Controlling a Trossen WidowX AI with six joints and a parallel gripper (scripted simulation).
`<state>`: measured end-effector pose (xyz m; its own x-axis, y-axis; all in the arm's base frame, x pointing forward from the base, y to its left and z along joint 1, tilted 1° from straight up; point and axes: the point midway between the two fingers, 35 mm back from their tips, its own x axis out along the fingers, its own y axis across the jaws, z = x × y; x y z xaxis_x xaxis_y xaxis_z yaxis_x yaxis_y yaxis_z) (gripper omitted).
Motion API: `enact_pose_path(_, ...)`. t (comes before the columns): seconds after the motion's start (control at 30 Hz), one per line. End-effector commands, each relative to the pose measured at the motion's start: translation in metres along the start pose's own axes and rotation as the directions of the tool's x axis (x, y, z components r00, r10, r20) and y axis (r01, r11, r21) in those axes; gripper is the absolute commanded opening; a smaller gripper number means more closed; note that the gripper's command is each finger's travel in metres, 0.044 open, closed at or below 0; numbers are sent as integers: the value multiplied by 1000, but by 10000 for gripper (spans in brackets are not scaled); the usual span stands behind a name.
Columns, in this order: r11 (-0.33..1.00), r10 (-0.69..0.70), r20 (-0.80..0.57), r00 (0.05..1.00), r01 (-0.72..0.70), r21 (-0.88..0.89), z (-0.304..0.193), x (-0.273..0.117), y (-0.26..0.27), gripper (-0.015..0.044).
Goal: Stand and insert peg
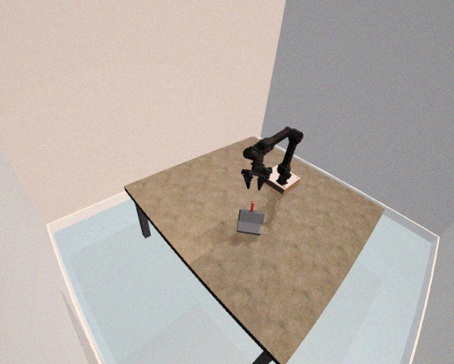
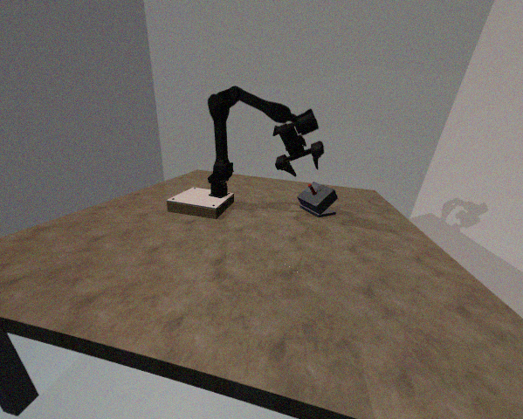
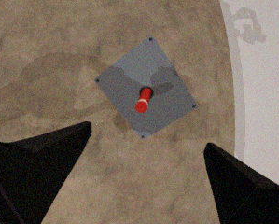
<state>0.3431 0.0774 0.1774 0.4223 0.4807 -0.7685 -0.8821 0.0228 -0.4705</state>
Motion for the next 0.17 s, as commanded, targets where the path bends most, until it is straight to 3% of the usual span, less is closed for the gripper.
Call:
enact_pose_path(0.0,1000,3,4,1000,-3,-2,0,-2,1,440)
enact_pose_path(0.13,1000,3,4,1000,-3,-2,0,-2,1,440)
